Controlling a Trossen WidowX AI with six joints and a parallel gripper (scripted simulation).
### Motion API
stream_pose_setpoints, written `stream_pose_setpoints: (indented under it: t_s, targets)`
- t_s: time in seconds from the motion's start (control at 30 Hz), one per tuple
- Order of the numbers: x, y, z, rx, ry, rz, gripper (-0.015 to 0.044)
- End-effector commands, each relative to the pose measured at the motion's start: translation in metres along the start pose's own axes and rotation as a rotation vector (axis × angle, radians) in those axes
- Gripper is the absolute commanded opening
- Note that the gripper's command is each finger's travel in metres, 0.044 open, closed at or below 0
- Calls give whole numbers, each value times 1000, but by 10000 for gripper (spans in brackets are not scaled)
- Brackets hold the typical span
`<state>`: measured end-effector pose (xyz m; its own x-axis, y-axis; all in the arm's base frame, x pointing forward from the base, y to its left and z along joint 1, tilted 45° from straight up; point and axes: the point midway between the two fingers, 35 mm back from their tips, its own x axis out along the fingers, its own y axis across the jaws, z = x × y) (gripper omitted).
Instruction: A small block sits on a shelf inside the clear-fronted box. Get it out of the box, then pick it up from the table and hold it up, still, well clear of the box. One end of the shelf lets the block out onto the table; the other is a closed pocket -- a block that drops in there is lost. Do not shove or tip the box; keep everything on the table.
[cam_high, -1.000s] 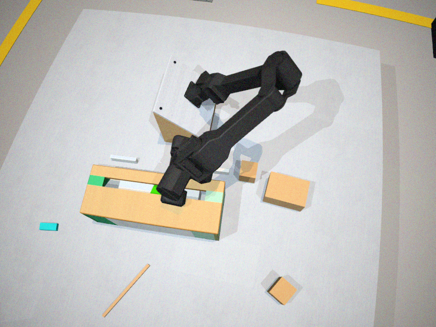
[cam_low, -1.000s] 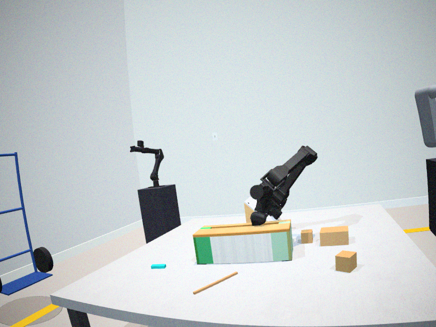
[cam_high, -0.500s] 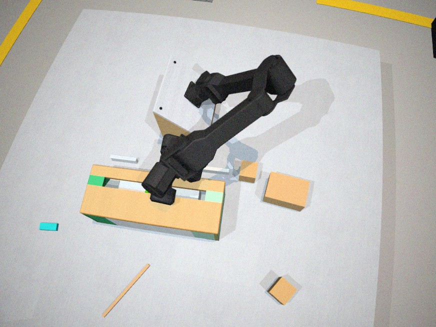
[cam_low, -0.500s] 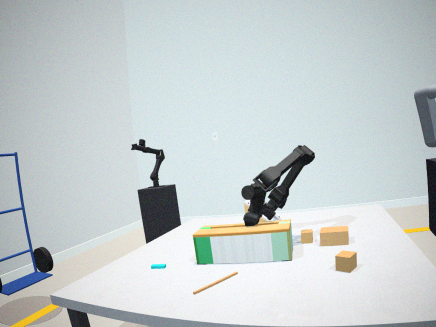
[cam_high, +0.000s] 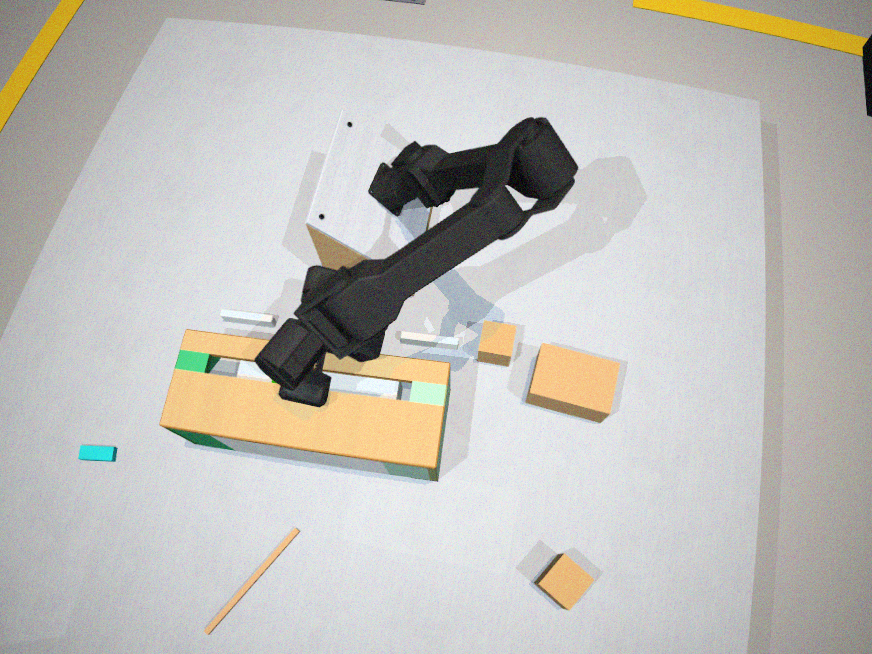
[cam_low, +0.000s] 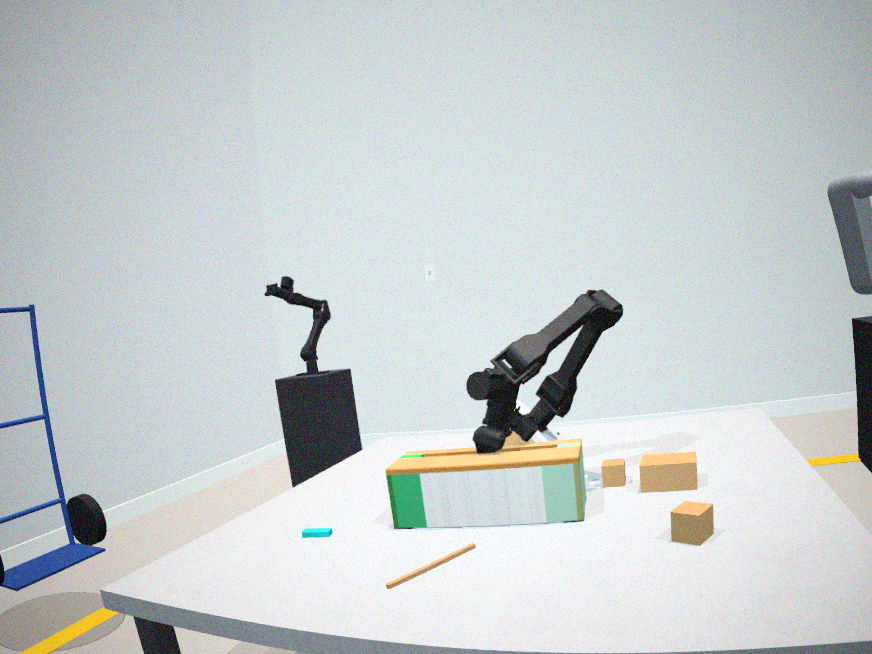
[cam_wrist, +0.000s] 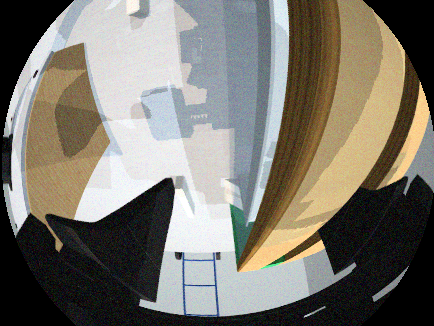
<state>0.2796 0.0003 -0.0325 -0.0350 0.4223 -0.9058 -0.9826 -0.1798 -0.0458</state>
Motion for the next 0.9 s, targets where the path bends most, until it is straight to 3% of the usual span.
stream_pose_setpoints:
  t_s: [0.0,0.87]
  targets:
    - [3,-1,-8,-4,4,-2,400]
    - [18,-1,-55,-5,7,-3,400]
